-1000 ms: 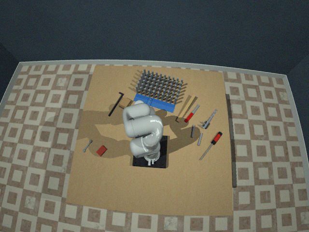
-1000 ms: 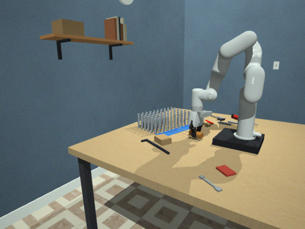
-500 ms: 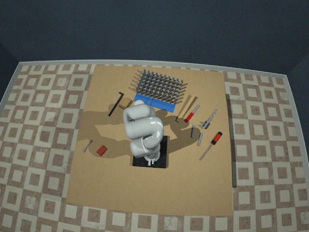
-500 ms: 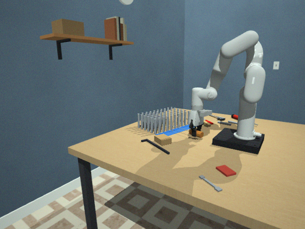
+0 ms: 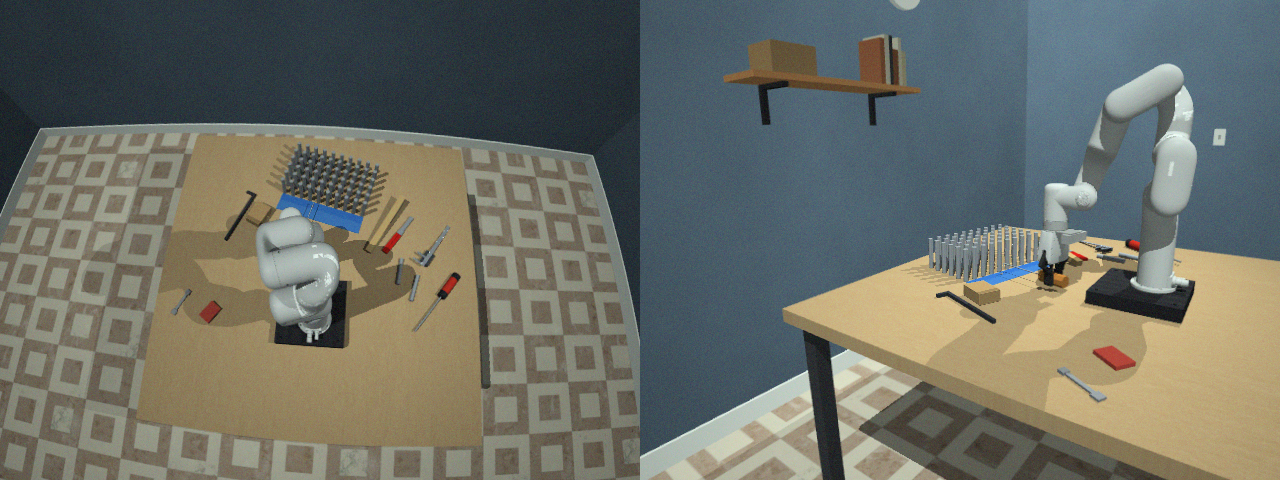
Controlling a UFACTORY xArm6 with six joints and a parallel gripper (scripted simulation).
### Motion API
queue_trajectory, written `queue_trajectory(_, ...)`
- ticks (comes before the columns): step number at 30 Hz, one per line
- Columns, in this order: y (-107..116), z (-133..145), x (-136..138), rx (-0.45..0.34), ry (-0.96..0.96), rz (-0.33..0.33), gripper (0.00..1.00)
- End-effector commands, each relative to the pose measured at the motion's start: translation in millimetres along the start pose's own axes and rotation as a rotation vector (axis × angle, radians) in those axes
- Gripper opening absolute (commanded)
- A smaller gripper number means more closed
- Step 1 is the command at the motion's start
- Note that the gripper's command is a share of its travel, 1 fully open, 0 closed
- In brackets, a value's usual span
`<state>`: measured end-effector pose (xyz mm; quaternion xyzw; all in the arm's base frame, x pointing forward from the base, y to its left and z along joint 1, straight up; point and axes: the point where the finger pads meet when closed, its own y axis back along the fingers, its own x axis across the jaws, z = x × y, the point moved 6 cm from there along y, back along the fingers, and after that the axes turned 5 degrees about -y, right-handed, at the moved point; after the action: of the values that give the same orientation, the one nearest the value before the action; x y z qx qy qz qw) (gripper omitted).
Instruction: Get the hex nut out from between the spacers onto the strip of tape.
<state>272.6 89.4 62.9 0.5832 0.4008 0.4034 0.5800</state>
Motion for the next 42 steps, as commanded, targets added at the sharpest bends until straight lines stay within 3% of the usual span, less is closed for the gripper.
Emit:
queue_trajectory(1, 1, 1, -5, -0.002, 0.000, 0.002, 0.00)
queue_trajectory(20, 1, 4, -35, -0.002, 0.000, 0.002, 0.00)
queue_trajectory(42, 1, 5, -51, -0.002, 0.000, 0.002, 0.00)
